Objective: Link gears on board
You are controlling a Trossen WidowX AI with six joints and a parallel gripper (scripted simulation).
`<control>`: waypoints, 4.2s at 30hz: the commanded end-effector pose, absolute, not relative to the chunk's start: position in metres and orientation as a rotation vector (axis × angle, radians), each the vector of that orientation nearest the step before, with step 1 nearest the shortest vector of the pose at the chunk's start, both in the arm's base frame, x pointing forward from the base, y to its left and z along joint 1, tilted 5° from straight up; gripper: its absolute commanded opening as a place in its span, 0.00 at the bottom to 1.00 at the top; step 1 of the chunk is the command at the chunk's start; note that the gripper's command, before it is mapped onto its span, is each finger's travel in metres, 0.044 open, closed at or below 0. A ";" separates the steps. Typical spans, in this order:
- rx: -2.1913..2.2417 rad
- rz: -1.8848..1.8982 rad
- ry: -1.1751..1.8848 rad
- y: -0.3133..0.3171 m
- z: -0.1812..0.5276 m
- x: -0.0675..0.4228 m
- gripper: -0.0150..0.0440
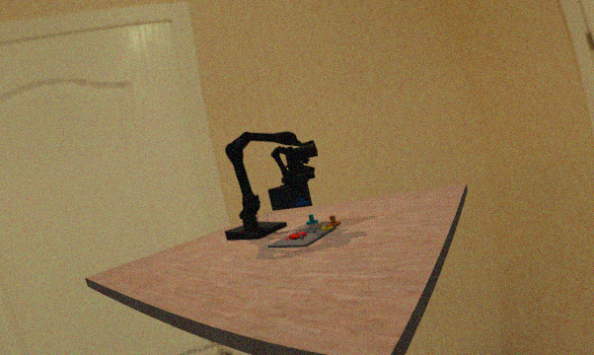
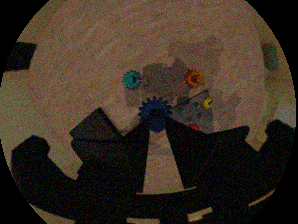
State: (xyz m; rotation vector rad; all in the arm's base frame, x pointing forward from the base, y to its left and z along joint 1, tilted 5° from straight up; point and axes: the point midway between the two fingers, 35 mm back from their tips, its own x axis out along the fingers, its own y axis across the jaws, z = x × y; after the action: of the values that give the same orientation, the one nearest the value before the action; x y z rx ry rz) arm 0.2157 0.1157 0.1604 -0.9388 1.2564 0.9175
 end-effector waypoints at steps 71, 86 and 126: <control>-0.947 0.911 1.246 0.033 0.134 0.292 0.25; -0.952 0.910 1.244 0.013 0.123 0.302 0.25; -0.952 0.910 1.244 0.013 0.126 0.301 0.25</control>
State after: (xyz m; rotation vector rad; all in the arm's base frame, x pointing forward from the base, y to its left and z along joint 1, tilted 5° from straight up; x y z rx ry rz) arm 0.3007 0.0124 0.1249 -0.9502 1.2500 0.9068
